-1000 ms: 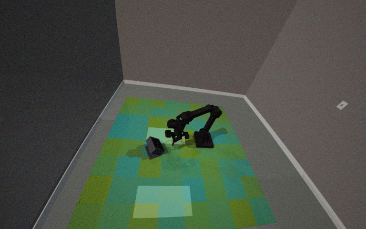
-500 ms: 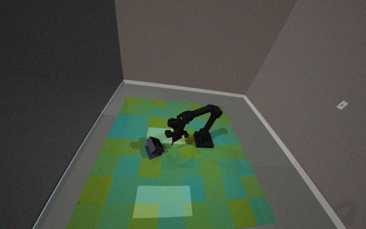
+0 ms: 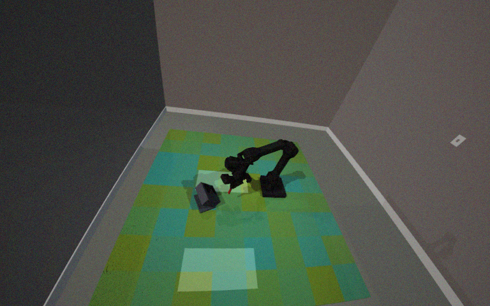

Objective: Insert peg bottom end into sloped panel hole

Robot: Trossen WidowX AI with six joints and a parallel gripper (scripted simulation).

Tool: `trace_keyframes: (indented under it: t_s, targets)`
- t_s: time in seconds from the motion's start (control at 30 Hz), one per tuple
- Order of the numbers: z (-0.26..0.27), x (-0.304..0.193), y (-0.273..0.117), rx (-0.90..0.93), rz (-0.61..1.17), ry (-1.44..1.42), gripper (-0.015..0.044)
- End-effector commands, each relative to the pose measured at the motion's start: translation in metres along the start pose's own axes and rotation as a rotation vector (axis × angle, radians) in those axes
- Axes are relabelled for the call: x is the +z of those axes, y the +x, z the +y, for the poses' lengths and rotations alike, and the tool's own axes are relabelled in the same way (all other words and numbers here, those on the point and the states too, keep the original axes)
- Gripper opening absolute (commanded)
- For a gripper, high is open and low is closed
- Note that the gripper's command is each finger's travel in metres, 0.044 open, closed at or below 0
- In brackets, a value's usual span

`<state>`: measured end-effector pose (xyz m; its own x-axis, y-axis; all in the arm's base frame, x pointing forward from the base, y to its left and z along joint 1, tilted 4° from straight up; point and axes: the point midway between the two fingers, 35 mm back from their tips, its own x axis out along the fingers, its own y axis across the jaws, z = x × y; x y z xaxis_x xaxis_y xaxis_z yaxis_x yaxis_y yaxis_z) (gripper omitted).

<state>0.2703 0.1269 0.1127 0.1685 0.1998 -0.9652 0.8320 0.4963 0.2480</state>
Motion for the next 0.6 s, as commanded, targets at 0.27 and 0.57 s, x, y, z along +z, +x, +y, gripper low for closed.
trace_keyframes:
  t_s: [0.27,0.57]
  targets:
    - [0.0012,0.003,-0.001,0.032,0.005,-0.109,0.0]
    - [0.0026,0.0055,-0.0022,0.055,0.002,-0.191,0.0]
